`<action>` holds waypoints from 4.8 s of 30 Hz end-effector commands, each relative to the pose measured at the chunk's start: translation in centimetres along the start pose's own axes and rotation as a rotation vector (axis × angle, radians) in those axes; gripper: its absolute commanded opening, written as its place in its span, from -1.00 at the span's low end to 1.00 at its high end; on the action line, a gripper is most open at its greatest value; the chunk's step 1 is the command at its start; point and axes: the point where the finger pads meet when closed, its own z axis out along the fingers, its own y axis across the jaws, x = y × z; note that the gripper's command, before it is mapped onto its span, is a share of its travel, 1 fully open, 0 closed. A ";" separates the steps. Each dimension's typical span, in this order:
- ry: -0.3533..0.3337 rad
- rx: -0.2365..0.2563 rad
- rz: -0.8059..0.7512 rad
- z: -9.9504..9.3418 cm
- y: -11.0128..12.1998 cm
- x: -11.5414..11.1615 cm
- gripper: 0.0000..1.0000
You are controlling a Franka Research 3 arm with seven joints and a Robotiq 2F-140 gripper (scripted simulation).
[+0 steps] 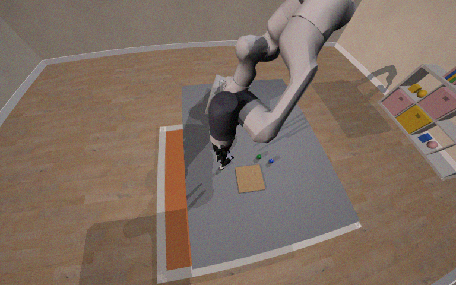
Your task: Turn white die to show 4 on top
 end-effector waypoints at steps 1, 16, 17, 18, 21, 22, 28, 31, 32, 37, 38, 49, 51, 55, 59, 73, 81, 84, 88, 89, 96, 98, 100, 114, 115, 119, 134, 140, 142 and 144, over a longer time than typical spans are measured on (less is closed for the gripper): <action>0.002 0.000 0.013 0.1 0.0 0.0 -0.57; 0.002 0.000 0.029 1.2 0.0 0.0 -0.57; 0.002 0.000 0.029 1.3 0.0 0.0 -0.57; 0.002 0.000 0.029 1.4 0.0 0.0 -0.57; 0.002 0.000 0.029 1.6 0.0 0.0 -0.57; 0.002 0.000 0.029 1.7 0.0 0.0 -0.57; 0.002 0.000 0.029 2.7 0.1 0.1 -0.57; 0.002 0.000 0.029 3.2 0.1 0.1 -0.57; 0.002 0.000 0.029 3.3 0.1 0.1 -0.57; 0.002 0.000 0.029 3.9 0.1 0.1 -0.57; 0.002 0.000 0.029 3.9 0.1 0.1 -0.57; 0.002 0.000 0.029 5.0 0.1 0.1 -0.57; 0.002 0.000 0.029 5.0 0.1 0.1 -0.57; 0.002 0.000 0.029 5.1 0.1 0.1 -0.57; 0.002 0.000 0.029 5.1 0.1 0.1 -0.57; 0.002 0.000 0.029 5.1 0.1 0.1 -0.57; 0.002 0.000 0.029 5.1 0.1 0.1 -0.57; 0.002 0.000 0.029 5.1 0.1 0.1 -0.57; 0.002 0.000 0.029 5.1 0.1 0.1 -0.57; 0.002 0.000 0.029 5.1 0.1 0.1 -0.57; 0.002 0.000 0.029 5.1 0.1 0.1 -0.57; 0.002 0.000 0.029 5.1 0.1 0.1 -0.57; 0.002 0.000 0.029 5.1 0.1 0.1 -0.57; 0.002 0.000 0.029 5.1 0.1 0.0 -0.57; 0.002 0.000 0.029 5.1 0.1 0.0 -0.57; 0.002 0.000 0.029 5.1 0.1 0.0 -0.57; 0.002 0.000 0.029 5.1 0.1 0.0 -0.57; 0.002 0.000 0.029 5.1 0.1 0.0 -0.57; 0.002 0.000 0.029 5.1 0.1 0.0 -0.57; 0.002 0.000 0.029 5.1 0.1 0.0 -0.57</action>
